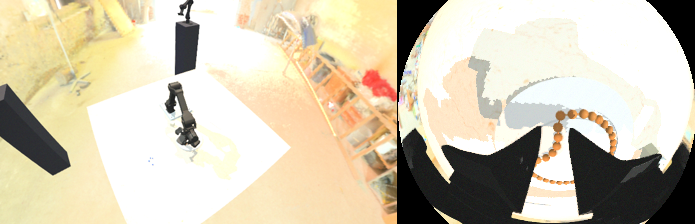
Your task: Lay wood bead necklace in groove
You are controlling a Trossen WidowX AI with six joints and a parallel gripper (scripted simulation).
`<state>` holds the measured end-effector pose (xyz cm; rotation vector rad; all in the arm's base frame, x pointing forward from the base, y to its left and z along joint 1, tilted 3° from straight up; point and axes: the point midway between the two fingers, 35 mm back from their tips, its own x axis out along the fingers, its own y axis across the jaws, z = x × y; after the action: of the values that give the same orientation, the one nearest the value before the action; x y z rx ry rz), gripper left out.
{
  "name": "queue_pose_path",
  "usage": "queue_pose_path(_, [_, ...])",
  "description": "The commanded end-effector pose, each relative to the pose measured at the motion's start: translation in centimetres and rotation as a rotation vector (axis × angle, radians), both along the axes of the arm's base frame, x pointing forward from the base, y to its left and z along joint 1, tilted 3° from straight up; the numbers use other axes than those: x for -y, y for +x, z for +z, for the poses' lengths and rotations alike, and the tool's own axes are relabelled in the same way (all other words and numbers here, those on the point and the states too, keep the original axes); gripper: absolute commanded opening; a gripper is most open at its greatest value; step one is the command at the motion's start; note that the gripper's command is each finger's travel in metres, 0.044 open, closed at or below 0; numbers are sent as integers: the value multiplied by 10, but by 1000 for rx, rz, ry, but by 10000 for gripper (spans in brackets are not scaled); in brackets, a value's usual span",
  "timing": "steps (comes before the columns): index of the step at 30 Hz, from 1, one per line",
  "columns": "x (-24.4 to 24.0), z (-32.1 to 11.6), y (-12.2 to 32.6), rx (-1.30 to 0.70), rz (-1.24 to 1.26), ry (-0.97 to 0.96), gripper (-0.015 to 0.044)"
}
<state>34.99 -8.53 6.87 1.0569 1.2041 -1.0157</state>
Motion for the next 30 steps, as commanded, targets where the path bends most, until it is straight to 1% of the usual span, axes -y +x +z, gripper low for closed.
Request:
queue_pose_path(1, [0,-9,-2,-8,-5,4,120])
queue_pose_path(9, [-1,-15,-2,-10,-6,5,120])
queue_pose_path(13, [0,-12,-1,-7,0,2,15])
queue_pose_path(14, [0,-12,-1,-7,0,2,0])
queue_pose_path(30, [0,-12,-1,-7,0,2,0])
